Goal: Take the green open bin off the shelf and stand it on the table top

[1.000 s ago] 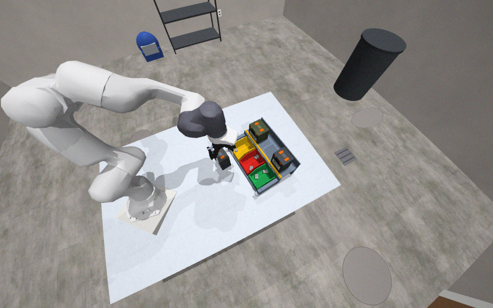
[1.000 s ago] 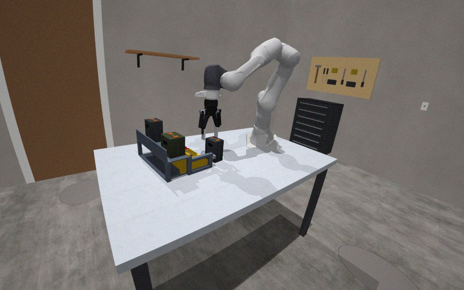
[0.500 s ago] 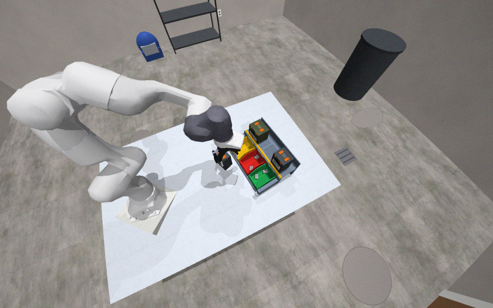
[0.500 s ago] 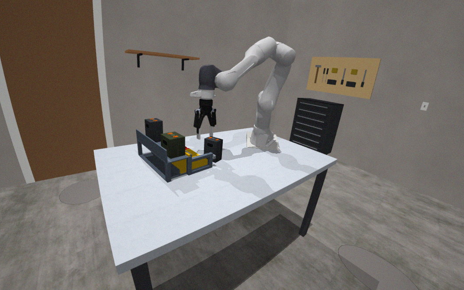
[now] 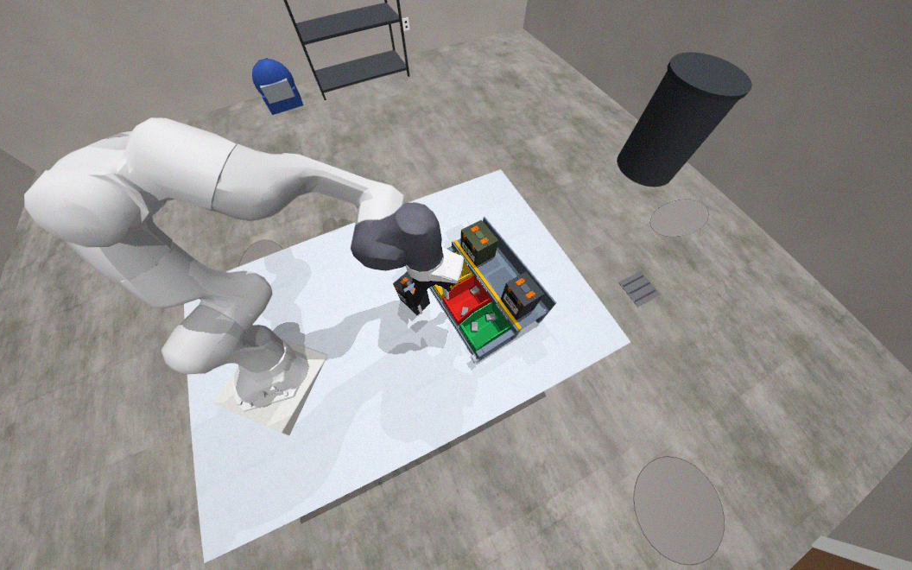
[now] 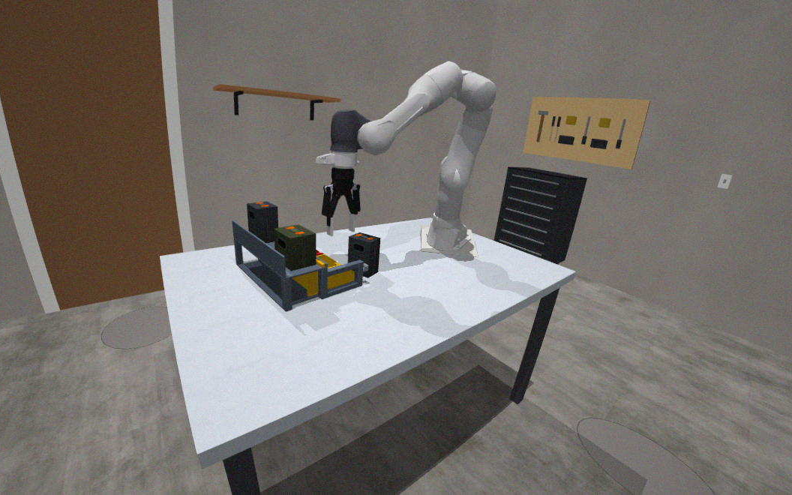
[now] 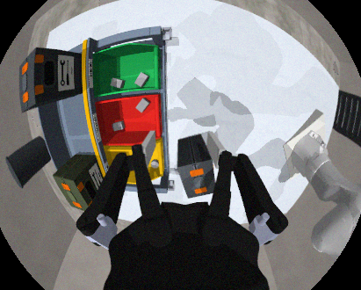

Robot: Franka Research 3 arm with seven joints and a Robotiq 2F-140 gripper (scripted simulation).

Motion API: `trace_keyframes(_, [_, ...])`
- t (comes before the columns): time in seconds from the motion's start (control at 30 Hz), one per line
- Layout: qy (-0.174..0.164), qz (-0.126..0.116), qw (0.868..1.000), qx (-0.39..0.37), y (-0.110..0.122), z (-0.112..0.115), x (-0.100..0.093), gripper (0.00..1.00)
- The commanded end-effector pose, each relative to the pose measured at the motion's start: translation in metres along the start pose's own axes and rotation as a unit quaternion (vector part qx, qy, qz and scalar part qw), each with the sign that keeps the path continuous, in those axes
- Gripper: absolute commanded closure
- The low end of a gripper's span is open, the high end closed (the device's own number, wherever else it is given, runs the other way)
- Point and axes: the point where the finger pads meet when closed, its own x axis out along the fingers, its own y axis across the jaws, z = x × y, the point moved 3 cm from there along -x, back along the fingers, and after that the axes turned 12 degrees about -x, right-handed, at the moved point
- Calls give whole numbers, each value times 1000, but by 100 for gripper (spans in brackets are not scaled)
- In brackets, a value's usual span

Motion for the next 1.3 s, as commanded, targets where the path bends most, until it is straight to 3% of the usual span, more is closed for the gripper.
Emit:
trace_keyframes(0.0, [3, 0, 1000, -5, -4, -31, 0, 43])
trace_keyframes(0.03, [4, 0, 1000, -7, -6, -41, 0, 43])
trace_keyframes(0.43, [4, 0, 1000, -7, -6, -41, 0, 43])
trace_keyframes(0.6, [4, 0, 1000, -7, -16, -94, -1, 43])
trace_keyframes(1.0, [4, 0, 1000, -7, -16, -94, -1, 43])
trace_keyframes(1.17, [4, 0, 1000, -7, -28, -148, -2, 43])
trace_keyframes(1.27, [4, 0, 1000, -7, -28, -148, -2, 43])
